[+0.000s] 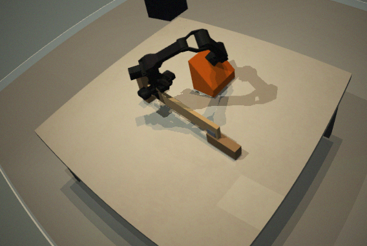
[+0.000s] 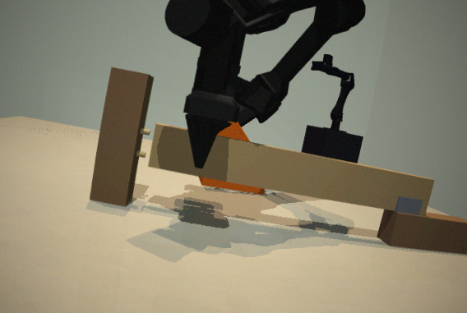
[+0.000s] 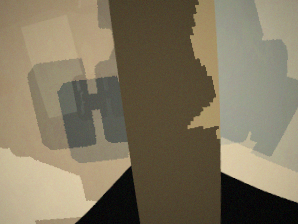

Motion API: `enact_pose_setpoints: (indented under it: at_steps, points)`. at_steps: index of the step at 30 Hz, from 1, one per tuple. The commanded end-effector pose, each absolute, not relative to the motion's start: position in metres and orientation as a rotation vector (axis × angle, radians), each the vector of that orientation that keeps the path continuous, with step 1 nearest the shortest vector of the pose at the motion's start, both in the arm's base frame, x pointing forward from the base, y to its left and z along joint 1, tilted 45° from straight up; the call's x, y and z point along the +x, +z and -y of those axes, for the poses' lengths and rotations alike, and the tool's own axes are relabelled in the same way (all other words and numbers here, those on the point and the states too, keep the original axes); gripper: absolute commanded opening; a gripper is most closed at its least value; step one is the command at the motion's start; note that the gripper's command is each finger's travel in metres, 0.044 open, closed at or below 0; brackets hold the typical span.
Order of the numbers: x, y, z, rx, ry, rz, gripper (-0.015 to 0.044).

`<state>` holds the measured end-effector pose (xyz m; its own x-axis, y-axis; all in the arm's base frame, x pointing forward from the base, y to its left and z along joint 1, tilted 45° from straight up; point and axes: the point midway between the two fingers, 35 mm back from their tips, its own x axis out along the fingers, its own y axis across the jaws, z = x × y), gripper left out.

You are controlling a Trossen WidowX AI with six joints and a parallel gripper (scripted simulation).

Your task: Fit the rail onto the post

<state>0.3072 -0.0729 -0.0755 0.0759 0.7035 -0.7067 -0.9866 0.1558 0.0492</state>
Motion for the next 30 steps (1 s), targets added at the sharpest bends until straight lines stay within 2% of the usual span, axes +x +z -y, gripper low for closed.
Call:
enact_pose_setpoints:
  at_steps: [1, 30]
  points:
    - [0.3082, -0.0763, 0.0771, -0.524, 1.348, -0.682, 0.0000]
    - [0.3070, -0.0817, 0.0839, -0.524, 1.347, -0.683, 0.0000]
